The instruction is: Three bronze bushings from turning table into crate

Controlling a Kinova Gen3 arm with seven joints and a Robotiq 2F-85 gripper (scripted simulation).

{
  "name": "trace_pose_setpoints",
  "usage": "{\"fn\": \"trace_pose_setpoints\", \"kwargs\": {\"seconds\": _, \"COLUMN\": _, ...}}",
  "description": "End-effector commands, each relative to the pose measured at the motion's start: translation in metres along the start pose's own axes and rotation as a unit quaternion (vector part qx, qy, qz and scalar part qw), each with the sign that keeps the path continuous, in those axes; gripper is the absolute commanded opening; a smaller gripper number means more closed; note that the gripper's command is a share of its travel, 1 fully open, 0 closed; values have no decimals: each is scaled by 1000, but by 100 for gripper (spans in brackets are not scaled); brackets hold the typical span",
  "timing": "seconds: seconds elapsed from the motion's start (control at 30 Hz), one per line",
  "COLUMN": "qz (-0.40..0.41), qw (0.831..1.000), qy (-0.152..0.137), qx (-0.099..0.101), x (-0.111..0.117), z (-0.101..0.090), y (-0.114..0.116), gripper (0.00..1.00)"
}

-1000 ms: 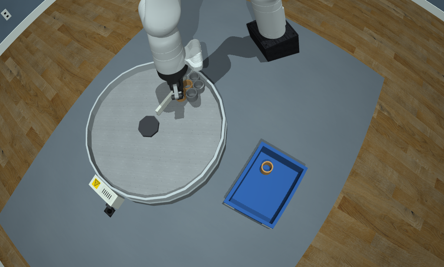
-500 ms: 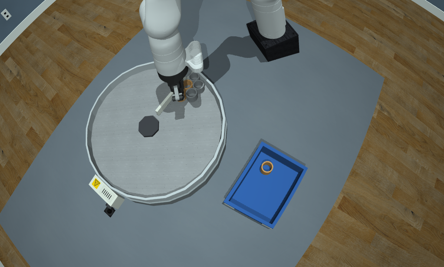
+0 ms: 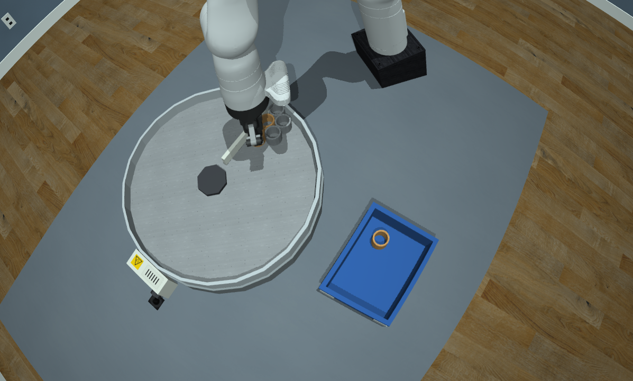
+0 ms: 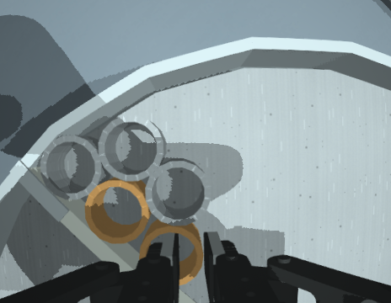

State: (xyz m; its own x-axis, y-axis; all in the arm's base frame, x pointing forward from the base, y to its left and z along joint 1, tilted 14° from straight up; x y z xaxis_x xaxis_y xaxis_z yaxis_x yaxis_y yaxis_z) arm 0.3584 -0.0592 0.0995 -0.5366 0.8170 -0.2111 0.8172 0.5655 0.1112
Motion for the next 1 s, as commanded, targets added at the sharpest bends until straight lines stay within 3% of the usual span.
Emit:
{"fn": "trace_pose_setpoints", "kwargs": {"seconds": 0.0, "qz": 2, "qw": 1000, "qy": 0, "qx": 2, "x": -1, "z": 1, "y": -2, "gripper": 14}}
{"fn": "trace_pose_setpoints", "kwargs": {"seconds": 0.83, "qz": 2, "qw": 1000, "qy": 0, "qx": 1, "x": -1, "z": 7, "y": -2, "gripper": 14}}
{"fn": "trace_pose_setpoints", "kwargs": {"seconds": 0.87, "qz": 2, "qw": 1000, "qy": 0, "qx": 1, "x": -1, "z": 7, "y": -2, "gripper": 0}}
{"fn": "trace_pose_setpoints", "kwargs": {"seconds": 0.97, "qz": 2, "qw": 1000, "qy": 0, "qx": 1, "x": -1, "z": 7, "y": -2, "gripper": 0}}
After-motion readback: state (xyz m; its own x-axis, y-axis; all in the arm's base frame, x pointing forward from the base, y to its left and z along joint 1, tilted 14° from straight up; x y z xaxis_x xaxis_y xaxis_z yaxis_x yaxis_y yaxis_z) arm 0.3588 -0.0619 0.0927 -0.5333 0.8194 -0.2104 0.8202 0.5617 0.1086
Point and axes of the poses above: the point where the finger pads meet when closed, its own z axis out along the fingers, its own y axis across the jaws, x = y × z, the point moved 2 cm from there along -z, back along the fingers, and after that the axes turned 14 degrees about z, right-handed, at the moved point
